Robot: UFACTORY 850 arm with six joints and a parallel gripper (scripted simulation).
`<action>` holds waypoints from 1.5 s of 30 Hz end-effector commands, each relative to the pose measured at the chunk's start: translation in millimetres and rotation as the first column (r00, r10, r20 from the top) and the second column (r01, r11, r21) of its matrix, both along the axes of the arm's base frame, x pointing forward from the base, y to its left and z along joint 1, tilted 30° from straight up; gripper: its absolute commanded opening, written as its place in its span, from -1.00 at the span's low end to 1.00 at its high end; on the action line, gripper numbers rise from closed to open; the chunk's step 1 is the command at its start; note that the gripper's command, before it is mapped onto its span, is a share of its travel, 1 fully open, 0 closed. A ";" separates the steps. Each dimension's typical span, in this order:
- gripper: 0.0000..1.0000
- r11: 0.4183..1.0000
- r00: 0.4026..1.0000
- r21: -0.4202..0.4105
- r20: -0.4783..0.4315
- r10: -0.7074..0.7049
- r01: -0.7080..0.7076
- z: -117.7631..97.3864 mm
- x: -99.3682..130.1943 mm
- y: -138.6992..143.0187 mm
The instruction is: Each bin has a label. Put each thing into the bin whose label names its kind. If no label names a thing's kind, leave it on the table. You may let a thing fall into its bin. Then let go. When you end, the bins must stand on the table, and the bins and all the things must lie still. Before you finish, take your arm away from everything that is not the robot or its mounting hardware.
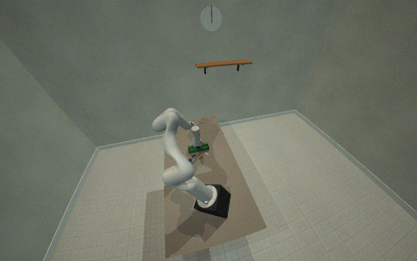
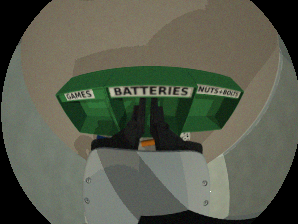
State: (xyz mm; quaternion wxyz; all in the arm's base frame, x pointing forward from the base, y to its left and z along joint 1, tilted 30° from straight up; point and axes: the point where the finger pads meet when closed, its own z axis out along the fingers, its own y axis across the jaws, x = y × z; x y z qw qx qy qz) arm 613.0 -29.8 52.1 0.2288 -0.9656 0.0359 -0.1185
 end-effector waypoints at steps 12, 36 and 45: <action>-0.85 1.000 1.000 0.000 0.002 -0.001 0.001 3.0 0.0 -1.6; -0.85 1.000 1.000 0.000 0.002 -0.001 0.001 29.6 -7.5 -14.9; -0.85 1.000 1.000 0.000 0.002 -0.001 0.001 52.2 -14.0 -26.2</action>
